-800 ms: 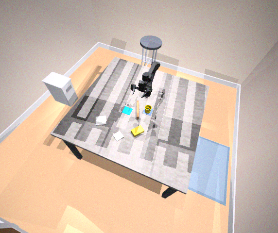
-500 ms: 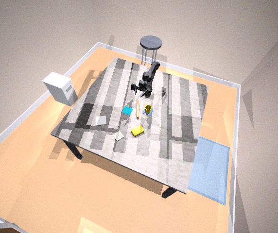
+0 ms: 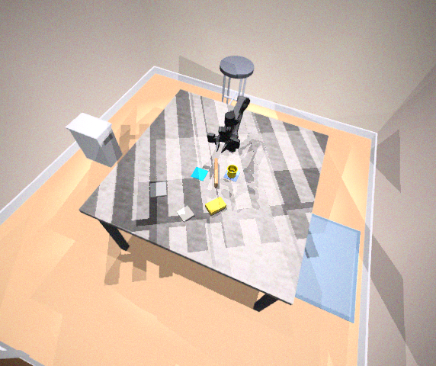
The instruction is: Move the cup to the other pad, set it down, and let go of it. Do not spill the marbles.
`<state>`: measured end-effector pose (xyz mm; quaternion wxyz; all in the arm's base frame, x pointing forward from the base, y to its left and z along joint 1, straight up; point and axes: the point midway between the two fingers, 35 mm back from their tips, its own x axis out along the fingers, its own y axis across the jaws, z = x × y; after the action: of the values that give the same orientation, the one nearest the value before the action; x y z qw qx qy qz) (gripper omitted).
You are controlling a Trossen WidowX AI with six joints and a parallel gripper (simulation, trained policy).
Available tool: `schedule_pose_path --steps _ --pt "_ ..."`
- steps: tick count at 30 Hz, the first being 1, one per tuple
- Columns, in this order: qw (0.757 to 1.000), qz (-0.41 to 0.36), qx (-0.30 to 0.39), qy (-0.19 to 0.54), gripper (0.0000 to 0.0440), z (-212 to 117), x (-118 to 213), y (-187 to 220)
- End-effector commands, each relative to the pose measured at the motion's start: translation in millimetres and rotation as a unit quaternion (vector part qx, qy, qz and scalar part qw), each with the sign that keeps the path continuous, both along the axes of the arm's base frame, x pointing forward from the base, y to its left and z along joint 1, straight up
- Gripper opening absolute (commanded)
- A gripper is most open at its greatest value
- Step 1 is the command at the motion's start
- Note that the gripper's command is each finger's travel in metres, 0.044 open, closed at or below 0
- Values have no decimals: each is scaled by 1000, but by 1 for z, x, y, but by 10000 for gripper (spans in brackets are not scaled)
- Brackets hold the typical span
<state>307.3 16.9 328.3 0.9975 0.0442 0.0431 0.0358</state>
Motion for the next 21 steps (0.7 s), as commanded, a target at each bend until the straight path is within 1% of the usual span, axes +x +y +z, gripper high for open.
schedule_pose_path --steps 1,11,21 --pt "999 12 25 24 150 1 -1 7" --pt "992 24 85 88 135 -1 -3 22" --pt "975 26 150 160 129 -4 -7 36"
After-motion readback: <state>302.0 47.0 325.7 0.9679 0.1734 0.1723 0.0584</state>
